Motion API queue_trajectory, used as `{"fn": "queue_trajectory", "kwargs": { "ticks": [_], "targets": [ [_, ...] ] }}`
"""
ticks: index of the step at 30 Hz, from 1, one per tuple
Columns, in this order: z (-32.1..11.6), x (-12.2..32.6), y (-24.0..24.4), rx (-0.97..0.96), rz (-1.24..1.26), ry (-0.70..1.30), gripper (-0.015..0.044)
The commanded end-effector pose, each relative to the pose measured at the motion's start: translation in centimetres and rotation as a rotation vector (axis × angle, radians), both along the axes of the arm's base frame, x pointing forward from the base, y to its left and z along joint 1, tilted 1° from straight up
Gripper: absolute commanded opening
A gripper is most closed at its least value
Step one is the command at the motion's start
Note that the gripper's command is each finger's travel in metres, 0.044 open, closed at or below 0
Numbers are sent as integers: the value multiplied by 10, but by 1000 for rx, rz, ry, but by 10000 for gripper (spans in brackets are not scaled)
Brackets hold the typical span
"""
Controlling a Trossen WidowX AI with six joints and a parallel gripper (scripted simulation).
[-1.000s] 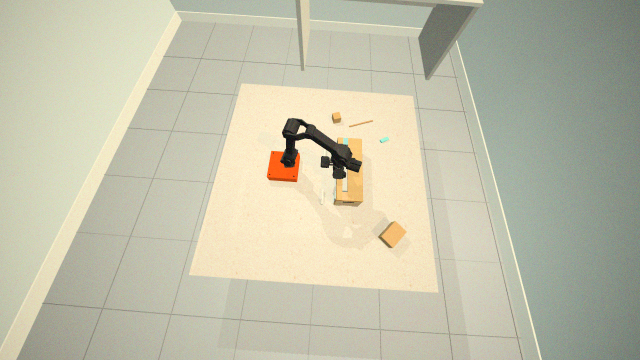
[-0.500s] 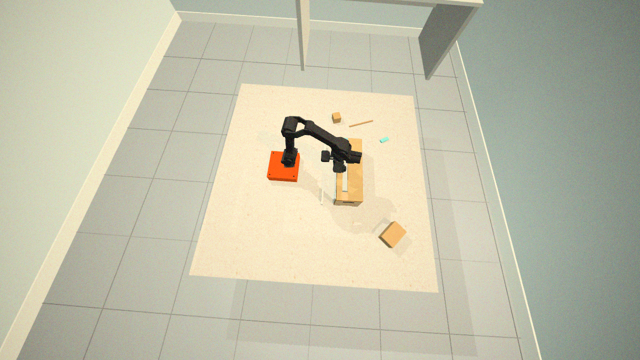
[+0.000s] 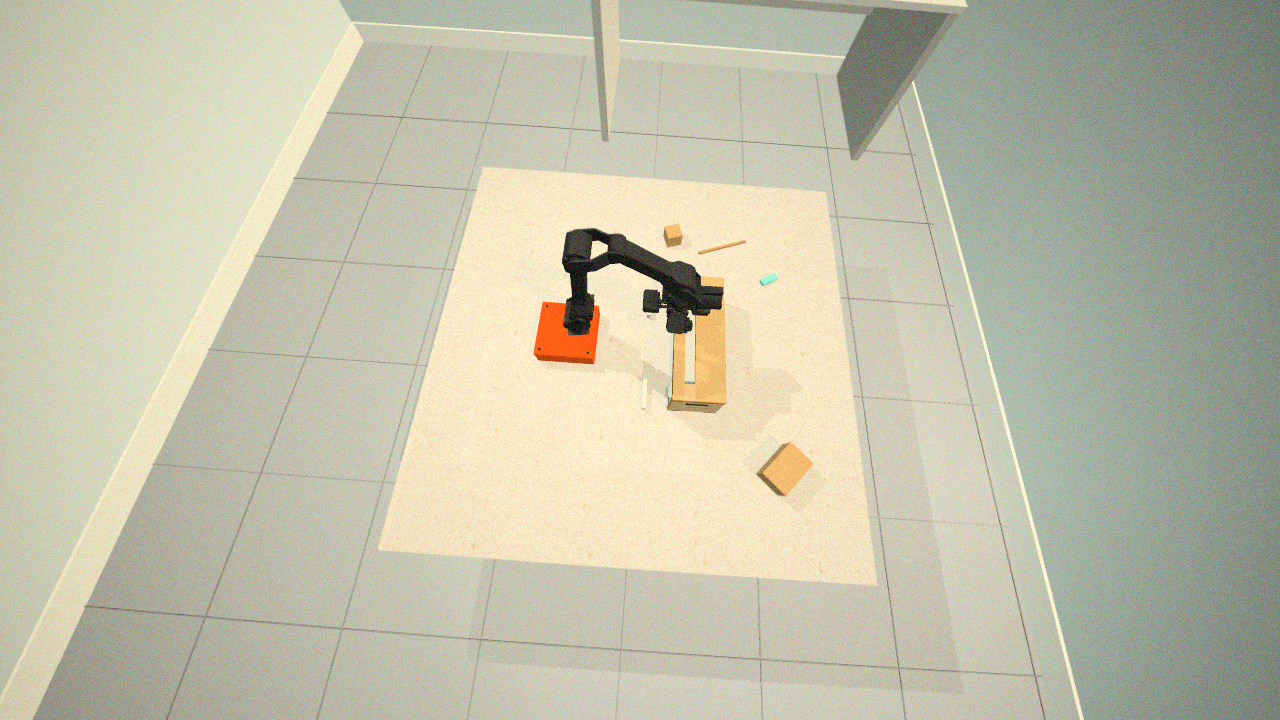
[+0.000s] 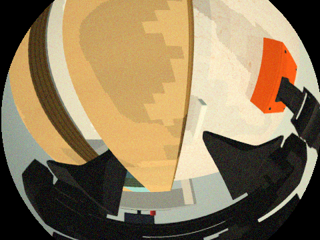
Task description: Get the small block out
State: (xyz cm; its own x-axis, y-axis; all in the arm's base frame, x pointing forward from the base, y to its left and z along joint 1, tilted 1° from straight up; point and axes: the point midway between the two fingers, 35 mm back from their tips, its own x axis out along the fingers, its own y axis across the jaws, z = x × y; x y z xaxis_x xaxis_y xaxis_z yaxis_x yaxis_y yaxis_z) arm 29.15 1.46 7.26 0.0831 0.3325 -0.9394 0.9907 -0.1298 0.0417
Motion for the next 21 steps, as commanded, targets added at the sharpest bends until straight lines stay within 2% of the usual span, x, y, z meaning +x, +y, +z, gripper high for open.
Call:
{"fn": "queue_trajectory", "kwargs": {
  "ticks": [1,9,16,21],
  "targets": [
    [-1,1,11,5,1,2,400],
    [2,2,22,6,1,2,400],
    [60,0,19,3,6,1,400],
    [58,3,19,3,2,-12,400]
  ]
}}
